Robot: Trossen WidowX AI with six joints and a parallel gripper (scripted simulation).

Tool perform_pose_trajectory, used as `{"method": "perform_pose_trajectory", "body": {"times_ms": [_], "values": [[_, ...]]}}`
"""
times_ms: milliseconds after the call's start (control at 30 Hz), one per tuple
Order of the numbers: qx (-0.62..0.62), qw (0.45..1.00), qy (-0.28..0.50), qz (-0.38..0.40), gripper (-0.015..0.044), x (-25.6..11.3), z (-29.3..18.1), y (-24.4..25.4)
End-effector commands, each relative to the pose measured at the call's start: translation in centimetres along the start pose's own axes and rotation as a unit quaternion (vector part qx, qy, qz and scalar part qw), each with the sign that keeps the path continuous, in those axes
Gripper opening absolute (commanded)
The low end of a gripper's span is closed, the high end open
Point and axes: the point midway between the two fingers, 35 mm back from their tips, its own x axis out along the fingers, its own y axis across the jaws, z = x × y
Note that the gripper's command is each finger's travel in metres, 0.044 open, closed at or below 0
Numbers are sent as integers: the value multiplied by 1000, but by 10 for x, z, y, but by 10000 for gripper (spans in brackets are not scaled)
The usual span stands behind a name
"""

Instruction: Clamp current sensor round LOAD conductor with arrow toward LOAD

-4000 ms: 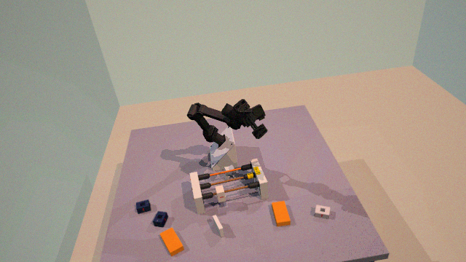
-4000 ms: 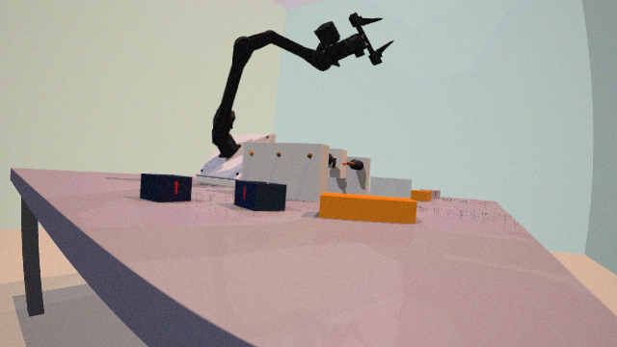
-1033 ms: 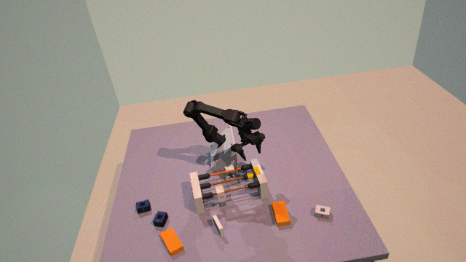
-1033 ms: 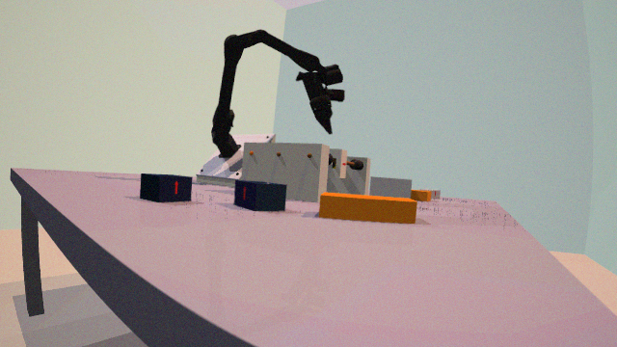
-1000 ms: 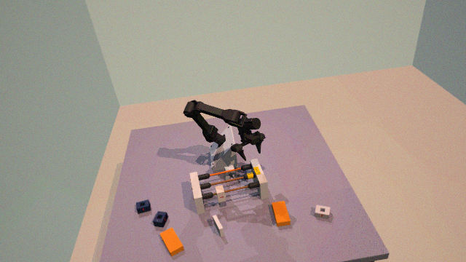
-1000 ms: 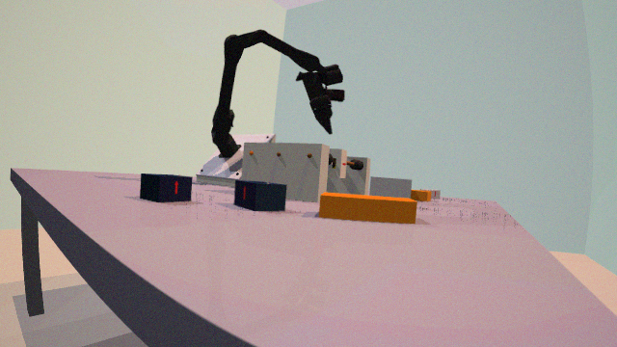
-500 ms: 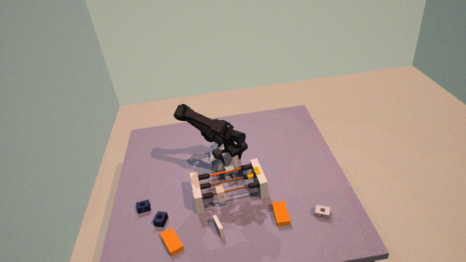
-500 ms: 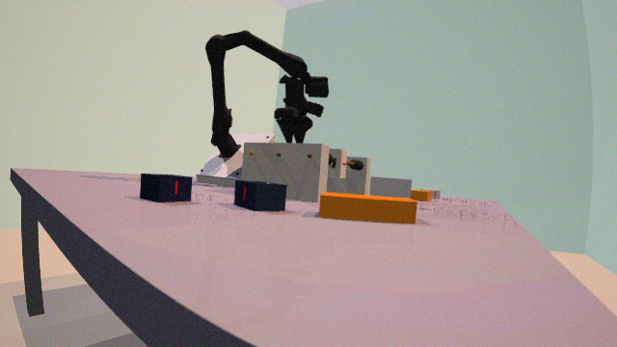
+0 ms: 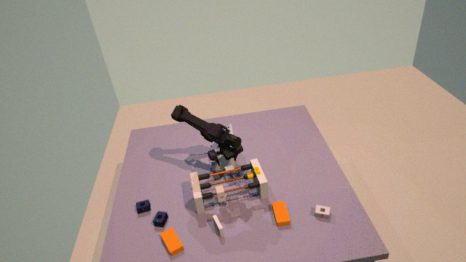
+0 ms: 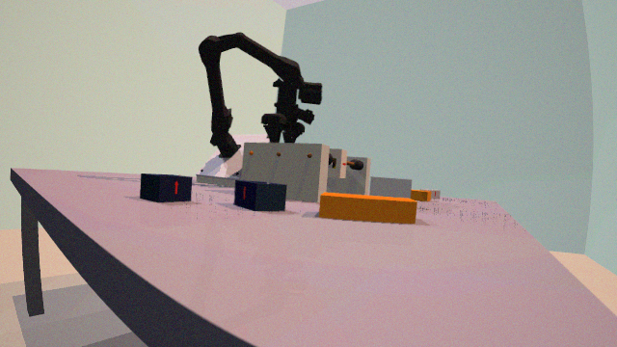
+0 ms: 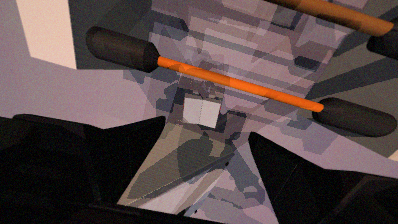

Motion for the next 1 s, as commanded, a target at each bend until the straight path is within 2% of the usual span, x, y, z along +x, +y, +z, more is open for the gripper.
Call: {"method": "perform_pose_trajectory", "body": {"times_ms": [0, 967], "values": [[-2, 1000, -1, -1, 440, 7, 0, -1], [-2, 1000, 0, -3, 440, 52, -2, -2]]}}
